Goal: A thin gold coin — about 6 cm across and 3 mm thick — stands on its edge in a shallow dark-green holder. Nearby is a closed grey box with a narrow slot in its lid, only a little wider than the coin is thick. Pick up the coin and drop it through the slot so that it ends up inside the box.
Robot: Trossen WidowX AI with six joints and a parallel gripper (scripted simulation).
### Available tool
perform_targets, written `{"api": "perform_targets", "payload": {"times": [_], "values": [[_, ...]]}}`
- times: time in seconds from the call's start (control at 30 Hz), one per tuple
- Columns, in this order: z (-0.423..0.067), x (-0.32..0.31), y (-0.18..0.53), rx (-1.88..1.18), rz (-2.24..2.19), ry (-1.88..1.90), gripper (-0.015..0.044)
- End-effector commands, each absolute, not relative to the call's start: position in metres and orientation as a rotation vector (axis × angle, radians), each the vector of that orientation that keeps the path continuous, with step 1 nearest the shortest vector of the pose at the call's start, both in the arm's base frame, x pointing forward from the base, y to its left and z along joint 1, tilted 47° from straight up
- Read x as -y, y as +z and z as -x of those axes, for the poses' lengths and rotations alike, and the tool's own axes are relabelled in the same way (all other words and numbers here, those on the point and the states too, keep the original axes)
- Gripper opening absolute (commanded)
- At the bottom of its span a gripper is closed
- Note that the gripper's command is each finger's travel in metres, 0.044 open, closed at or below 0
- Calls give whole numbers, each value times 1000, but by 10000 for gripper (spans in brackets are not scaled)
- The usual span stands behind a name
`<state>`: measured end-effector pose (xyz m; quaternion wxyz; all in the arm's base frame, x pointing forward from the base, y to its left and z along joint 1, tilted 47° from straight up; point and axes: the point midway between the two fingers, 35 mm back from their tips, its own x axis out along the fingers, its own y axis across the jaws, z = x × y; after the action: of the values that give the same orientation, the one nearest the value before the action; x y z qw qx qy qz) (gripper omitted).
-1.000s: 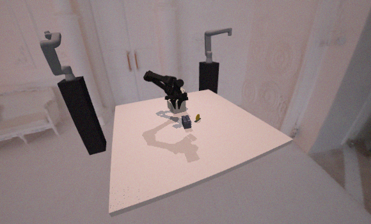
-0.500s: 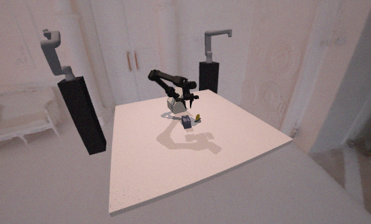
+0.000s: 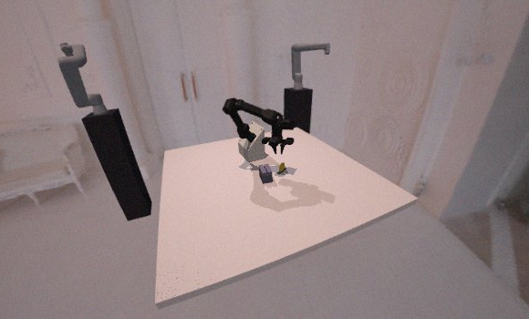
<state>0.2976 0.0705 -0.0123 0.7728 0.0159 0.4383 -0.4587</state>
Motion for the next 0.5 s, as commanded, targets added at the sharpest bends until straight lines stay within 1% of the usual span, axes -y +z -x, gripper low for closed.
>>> {"api": "perform_targets", "payload": {"times": [0.0, 0.3, 0.47], "values": [[-278, -83, -53, -877, -233, -1223, 161], [-278, -83, -53, -877, -233, -1223, 161], [-279, -58, -77, -876, -232, -1224, 161]]}}
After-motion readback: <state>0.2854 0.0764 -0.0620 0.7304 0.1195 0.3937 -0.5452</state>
